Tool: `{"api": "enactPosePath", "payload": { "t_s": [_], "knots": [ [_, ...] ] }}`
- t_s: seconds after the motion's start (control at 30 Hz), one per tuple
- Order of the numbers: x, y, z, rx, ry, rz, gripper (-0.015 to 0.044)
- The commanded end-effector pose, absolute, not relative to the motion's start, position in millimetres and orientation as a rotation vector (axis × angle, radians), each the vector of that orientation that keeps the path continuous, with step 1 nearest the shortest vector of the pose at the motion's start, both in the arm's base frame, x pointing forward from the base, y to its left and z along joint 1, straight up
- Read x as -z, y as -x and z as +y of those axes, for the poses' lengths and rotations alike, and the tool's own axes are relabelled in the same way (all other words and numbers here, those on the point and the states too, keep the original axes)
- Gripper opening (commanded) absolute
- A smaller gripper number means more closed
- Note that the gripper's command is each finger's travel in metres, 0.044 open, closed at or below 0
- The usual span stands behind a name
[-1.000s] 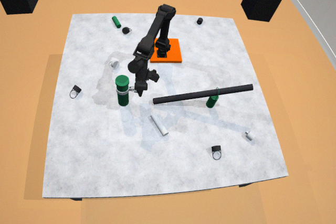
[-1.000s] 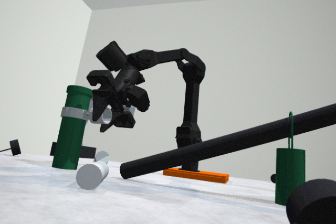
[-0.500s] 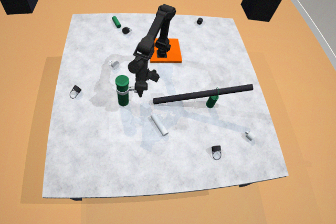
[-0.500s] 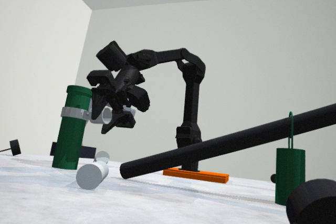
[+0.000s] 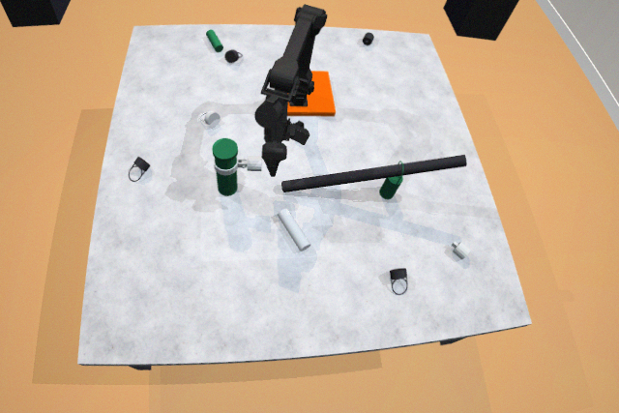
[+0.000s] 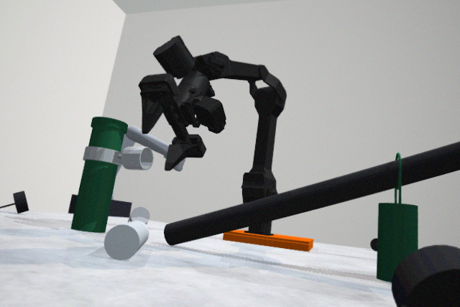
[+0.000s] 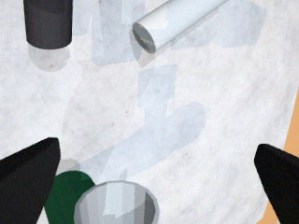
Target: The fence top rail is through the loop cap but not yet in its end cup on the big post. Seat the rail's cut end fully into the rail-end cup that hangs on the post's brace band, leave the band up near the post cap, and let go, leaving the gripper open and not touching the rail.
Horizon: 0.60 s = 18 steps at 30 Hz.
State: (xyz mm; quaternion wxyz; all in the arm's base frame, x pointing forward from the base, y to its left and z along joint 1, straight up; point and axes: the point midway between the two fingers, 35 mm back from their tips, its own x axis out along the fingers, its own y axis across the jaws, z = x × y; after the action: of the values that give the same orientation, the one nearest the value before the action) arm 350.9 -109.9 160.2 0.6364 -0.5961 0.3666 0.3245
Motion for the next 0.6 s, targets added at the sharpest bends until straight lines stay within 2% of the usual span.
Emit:
{"api": "enactPosePath", "payload": {
  "t_s": [0.0, 0.57],
  "knots": [
    [-170, -353, -95, -0.670, 1.223, 0.872, 0.0440],
    [-248, -337, 6, -0.044, 0.042, 1.027, 0.0440]
  ]
}}
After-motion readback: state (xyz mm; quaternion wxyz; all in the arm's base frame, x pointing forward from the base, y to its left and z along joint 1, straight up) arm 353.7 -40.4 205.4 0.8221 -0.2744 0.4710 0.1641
